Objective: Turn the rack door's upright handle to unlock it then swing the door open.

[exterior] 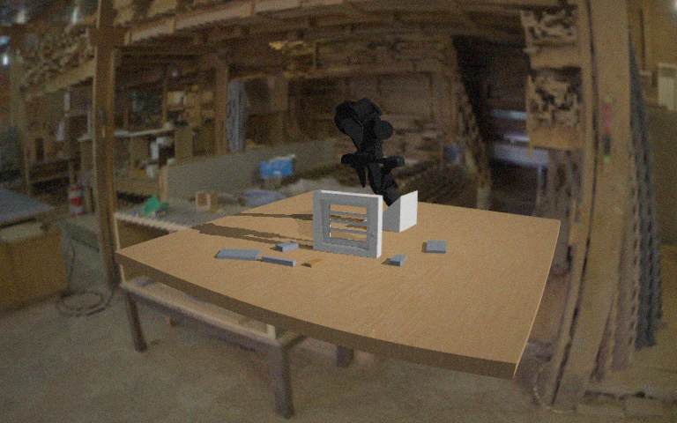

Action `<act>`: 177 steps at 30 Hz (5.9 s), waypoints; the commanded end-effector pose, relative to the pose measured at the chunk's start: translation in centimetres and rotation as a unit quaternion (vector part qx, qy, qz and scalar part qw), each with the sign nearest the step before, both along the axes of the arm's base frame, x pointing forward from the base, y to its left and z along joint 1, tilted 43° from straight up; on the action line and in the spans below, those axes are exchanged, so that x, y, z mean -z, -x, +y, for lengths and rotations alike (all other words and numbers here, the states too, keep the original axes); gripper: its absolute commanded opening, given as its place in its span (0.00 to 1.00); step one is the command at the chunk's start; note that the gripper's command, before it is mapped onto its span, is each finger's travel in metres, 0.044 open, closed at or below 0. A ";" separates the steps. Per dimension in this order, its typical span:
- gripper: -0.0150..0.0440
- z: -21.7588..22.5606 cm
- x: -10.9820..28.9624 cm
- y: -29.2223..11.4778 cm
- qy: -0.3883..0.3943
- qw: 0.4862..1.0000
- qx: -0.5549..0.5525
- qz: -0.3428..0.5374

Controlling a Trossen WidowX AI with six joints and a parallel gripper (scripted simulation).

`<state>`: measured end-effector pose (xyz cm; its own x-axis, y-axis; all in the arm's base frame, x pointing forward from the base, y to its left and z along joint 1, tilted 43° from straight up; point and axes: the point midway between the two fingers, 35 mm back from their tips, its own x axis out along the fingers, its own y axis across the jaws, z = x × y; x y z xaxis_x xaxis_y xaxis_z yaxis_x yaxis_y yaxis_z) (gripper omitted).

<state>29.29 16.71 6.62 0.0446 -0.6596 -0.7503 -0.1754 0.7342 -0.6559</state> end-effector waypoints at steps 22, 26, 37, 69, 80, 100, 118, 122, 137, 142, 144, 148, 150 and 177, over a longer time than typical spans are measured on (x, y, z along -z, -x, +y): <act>0.73 -2.8 3.1 -0.3 0.004 1.000 -0.001 0.000; 0.73 -3.2 3.6 -0.3 0.004 1.000 -0.001 0.000; 0.73 -4.4 4.8 -0.2 0.005 1.000 -0.001 0.000; 0.27 -4.4 4.8 -0.2 0.015 0.973 -0.174 0.153; 0.27 -4.4 4.8 -0.2 0.026 0.875 -0.362 0.320; 0.27 -4.4 4.8 -0.2 0.040 0.573 -0.613 0.543; 0.58 -4.4 4.8 -0.2 0.040 0.573 -0.613 0.543; 0.73 -4.4 4.8 -0.2 0.040 0.573 -0.613 0.543; 0.73 -4.4 4.8 -0.2 0.030 0.810 -0.439 0.388; 0.73 -4.4 4.8 -0.2 0.026 0.876 -0.361 0.319; 0.73 -4.4 4.8 -0.2 0.024 0.899 -0.328 0.290; 0.73 -4.4 4.8 -0.2 0.020 0.938 -0.260 0.229; 0.73 -4.4 4.8 -0.2 0.018 0.954 -0.225 0.198; 0.73 -4.4 4.8 -0.2 -0.012 0.935 0.266 -0.236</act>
<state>29.44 12.31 1.79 0.0417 -0.6650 -0.7457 0.2385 0.7313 -0.6389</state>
